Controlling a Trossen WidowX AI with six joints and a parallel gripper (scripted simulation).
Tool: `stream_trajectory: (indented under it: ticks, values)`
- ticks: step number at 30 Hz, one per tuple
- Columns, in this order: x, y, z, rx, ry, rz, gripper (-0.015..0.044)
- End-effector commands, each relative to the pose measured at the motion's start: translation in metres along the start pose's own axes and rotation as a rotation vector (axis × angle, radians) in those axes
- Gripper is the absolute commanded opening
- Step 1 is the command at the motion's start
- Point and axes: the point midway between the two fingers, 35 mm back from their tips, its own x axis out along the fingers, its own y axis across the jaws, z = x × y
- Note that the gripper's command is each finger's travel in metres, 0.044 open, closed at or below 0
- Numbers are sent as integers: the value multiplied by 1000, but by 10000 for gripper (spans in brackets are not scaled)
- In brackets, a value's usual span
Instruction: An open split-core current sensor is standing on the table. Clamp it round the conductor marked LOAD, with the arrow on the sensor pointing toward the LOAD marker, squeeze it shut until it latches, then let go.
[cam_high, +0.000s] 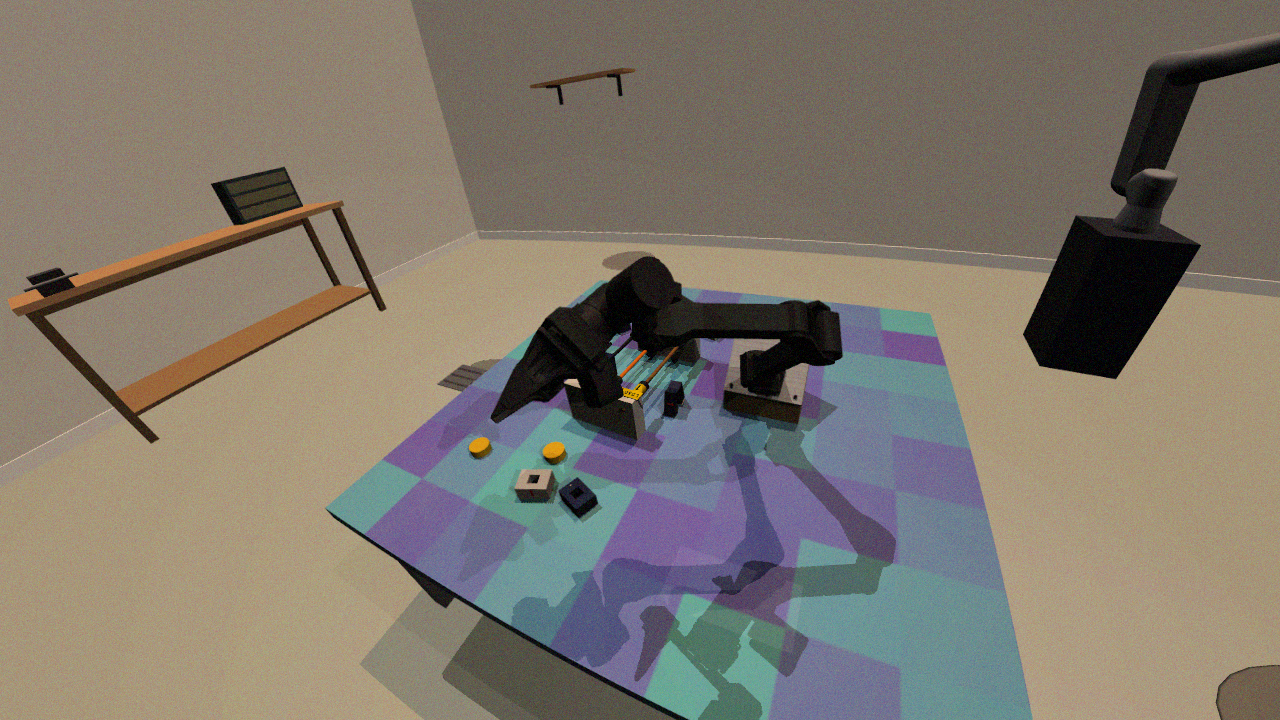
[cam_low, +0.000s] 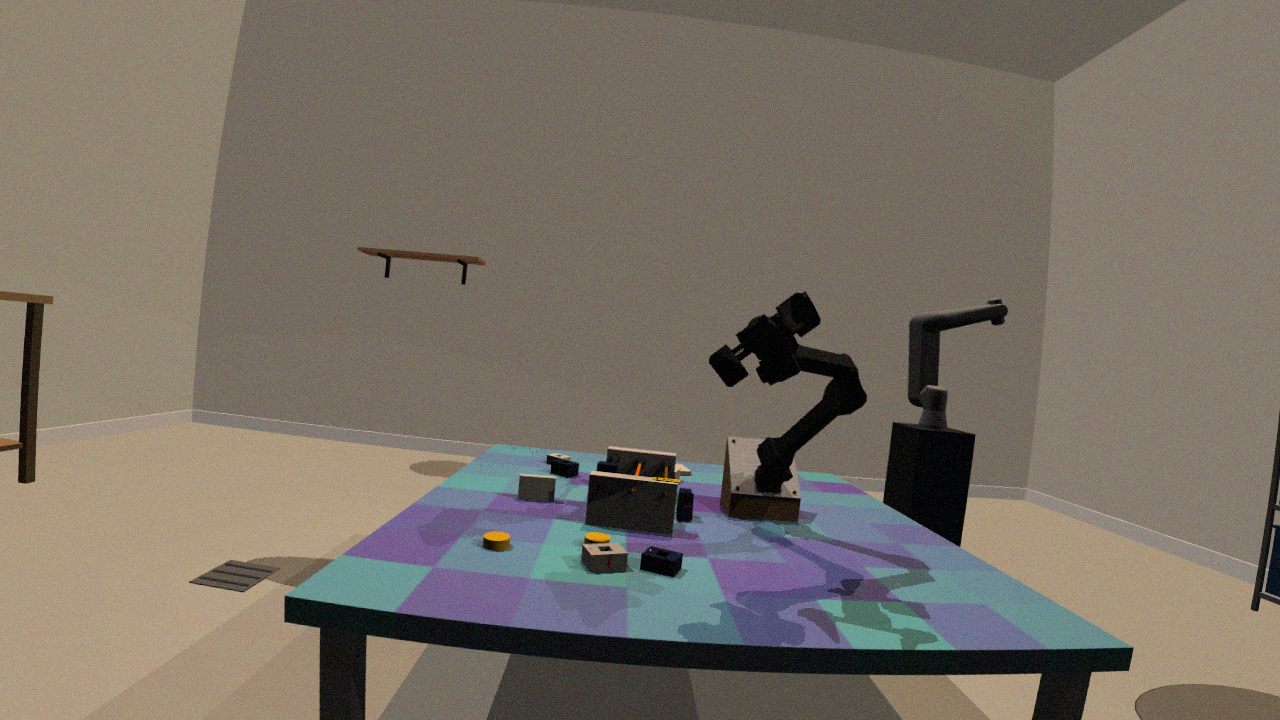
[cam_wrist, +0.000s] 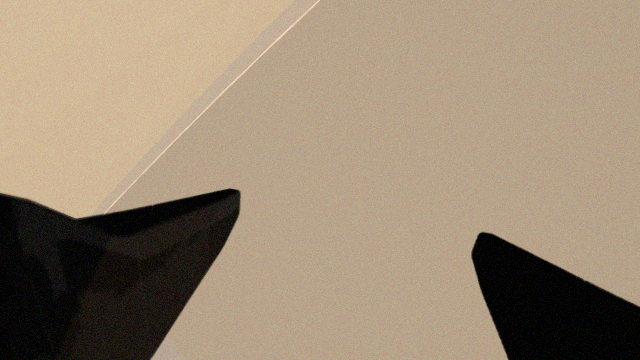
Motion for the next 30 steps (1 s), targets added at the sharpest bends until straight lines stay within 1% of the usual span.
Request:
stream_trajectory:
  ticks: [1,6,12,17,22,24,30]
  values:
    - [-17,28,-15,235,153,60,440]
    - [-55,84,-37,604,430,119,440]
    - [-120,149,-51,988,811,99,440]
    - [-188,198,-48,1240,1157,-5,440]
    - [-261,236,-33,1404,1500,-186,440]
    - [-271,241,-30,1419,1546,-217,440]
    - [-272,243,-29,1421,1553,-198,440]
